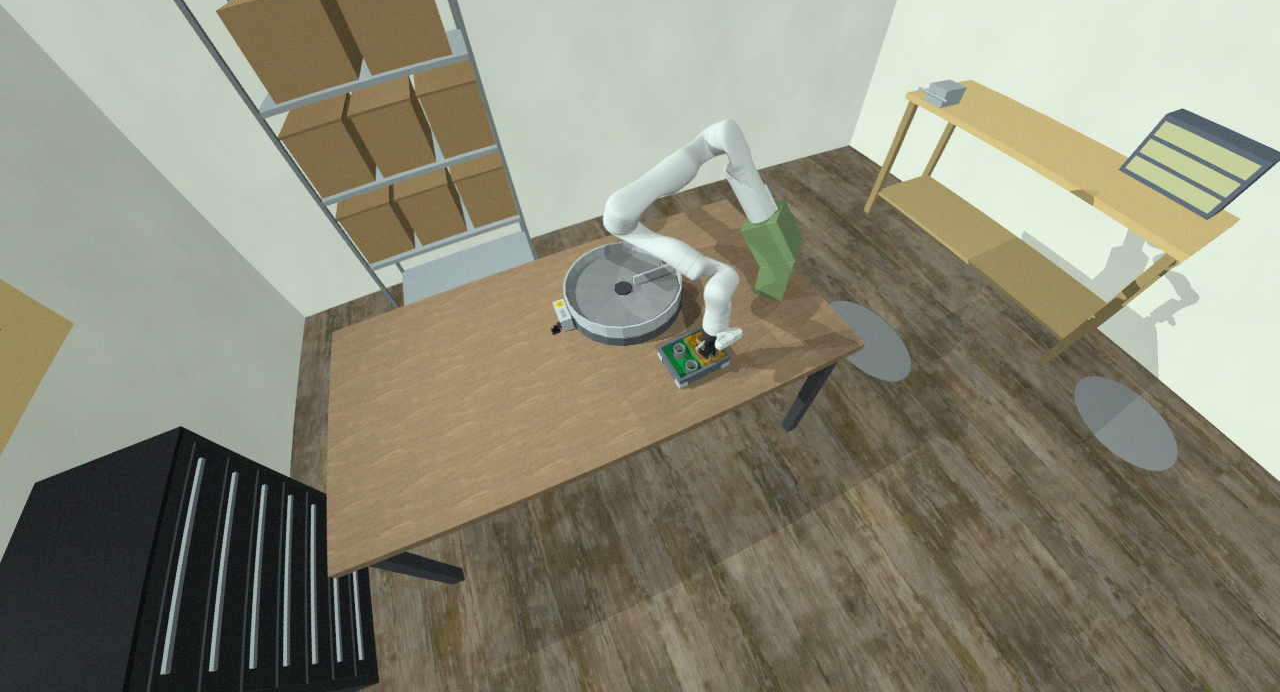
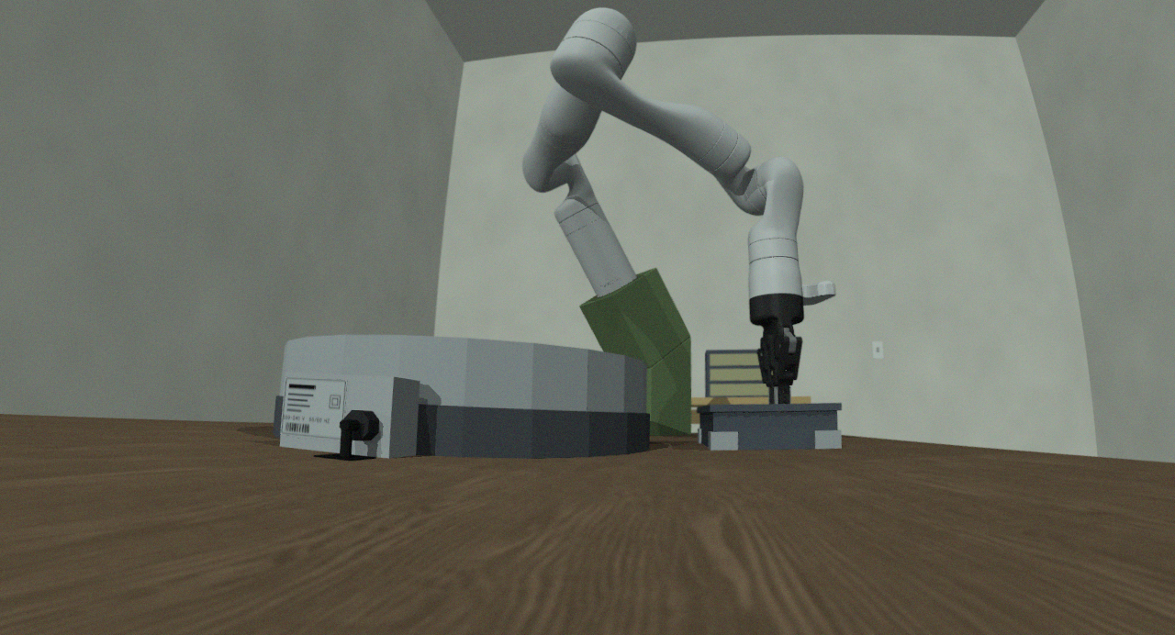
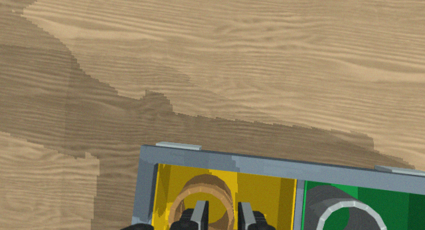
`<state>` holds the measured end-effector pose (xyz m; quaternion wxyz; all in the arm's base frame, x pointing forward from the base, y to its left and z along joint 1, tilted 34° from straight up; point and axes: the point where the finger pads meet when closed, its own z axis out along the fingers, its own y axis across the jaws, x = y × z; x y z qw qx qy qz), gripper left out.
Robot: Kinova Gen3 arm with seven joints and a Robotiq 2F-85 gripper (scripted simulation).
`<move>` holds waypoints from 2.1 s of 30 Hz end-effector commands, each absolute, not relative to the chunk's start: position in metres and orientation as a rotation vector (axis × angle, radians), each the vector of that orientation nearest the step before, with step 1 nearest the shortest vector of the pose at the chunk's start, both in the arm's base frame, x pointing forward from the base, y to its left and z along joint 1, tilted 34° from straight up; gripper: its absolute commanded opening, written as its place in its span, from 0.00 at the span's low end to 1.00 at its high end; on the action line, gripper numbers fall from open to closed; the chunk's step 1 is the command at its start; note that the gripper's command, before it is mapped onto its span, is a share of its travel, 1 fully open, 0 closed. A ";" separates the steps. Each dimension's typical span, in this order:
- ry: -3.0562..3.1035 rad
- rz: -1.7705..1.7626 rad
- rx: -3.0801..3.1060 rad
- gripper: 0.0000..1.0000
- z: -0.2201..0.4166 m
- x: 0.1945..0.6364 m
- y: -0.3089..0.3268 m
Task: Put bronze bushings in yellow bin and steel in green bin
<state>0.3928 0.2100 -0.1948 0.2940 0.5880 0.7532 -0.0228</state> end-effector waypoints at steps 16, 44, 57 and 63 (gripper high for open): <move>2.006 -0.057 1.564 0.19 -0.190 0.391 0.213; 2.006 -0.057 1.564 0.19 -0.182 0.387 0.217; 2.006 -0.057 1.564 0.19 -0.136 0.364 0.238; 2.006 -0.057 1.564 0.19 -0.108 0.350 0.251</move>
